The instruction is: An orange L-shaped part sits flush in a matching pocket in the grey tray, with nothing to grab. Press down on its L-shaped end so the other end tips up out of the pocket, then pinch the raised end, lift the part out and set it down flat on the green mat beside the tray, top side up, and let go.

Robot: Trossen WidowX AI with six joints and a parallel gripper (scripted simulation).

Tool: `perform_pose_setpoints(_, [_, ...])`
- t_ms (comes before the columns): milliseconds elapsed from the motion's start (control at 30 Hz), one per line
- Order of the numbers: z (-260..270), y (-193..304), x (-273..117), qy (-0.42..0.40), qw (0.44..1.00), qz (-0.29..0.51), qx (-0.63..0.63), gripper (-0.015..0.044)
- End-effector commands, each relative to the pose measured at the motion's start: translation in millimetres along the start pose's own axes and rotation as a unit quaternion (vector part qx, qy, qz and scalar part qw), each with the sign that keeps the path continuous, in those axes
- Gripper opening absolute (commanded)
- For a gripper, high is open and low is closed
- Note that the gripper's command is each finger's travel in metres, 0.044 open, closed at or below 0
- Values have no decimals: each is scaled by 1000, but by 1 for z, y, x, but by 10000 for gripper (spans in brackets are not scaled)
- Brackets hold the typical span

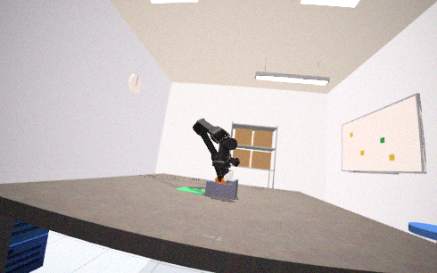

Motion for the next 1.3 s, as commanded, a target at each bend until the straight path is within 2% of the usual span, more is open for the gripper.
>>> perform_pose_setpoints(0, [0, 0, 0, 0, 1000, 0, 1, 89])
perform_pose_setpoints(33, [0, 0, 0, 0, 1000, 0, 1, 82])
perform_pose_setpoints(133, [0, 0, 0, 0, 1000, 0, 1, 3])
perform_pose_setpoints(167, [0, 0, 0, 0, 1000, 0, 1, 0])
perform_pose_setpoints(1267, [1, 0, -43, -1, 1000, 2, -3, 0])
Point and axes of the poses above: the point midway between the two fingers, 35 mm back from their tips, its own x axis out along the fingers, its own z axis across the jaws, y = z × x, the point moved 4 cm from there along -x, back along the fingers, and after that the axes turned 15 degrees about x, right-handed, at the moved point
